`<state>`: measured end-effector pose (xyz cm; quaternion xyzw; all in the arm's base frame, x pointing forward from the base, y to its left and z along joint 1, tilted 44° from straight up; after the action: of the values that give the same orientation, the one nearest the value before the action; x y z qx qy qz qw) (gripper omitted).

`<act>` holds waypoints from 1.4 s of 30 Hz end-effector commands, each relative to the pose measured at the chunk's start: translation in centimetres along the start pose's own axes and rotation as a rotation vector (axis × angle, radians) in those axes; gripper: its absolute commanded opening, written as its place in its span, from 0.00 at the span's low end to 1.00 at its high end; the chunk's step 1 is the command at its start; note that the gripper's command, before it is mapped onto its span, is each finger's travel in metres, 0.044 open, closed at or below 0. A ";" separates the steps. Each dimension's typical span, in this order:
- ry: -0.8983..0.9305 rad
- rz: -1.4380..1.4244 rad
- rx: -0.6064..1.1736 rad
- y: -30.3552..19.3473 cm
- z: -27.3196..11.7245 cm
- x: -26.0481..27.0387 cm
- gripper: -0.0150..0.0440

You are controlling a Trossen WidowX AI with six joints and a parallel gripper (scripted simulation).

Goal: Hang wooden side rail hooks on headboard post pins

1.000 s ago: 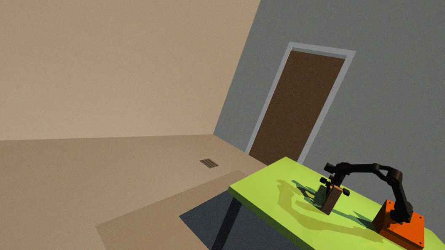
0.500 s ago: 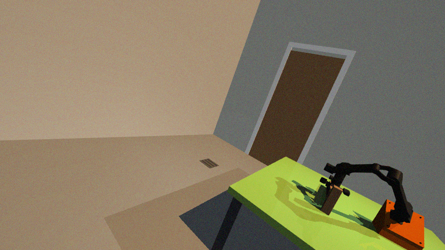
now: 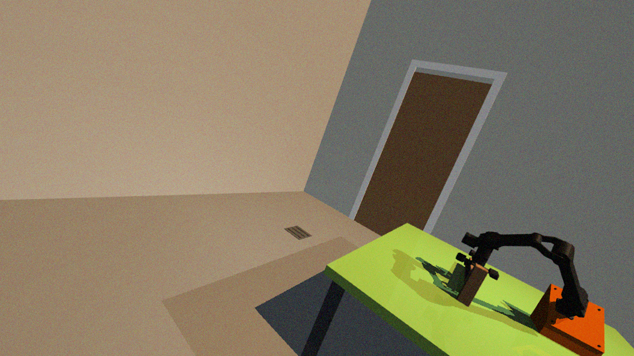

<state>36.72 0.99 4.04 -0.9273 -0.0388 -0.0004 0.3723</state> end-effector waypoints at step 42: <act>0.007 0.005 -0.006 -0.4 -0.3 0.1 0.25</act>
<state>36.75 1.33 4.37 -0.9275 -0.0385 0.0002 0.3719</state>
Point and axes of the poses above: the point midway between the two fingers, 35 mm back from their tips, its own z axis out along the fingers, its own x axis across the jaws, y = z × x, the point moved 8 cm from there along -z, back along the fingers, and after that the axes turned 6 degrees about -z, right-handed, at the moved point
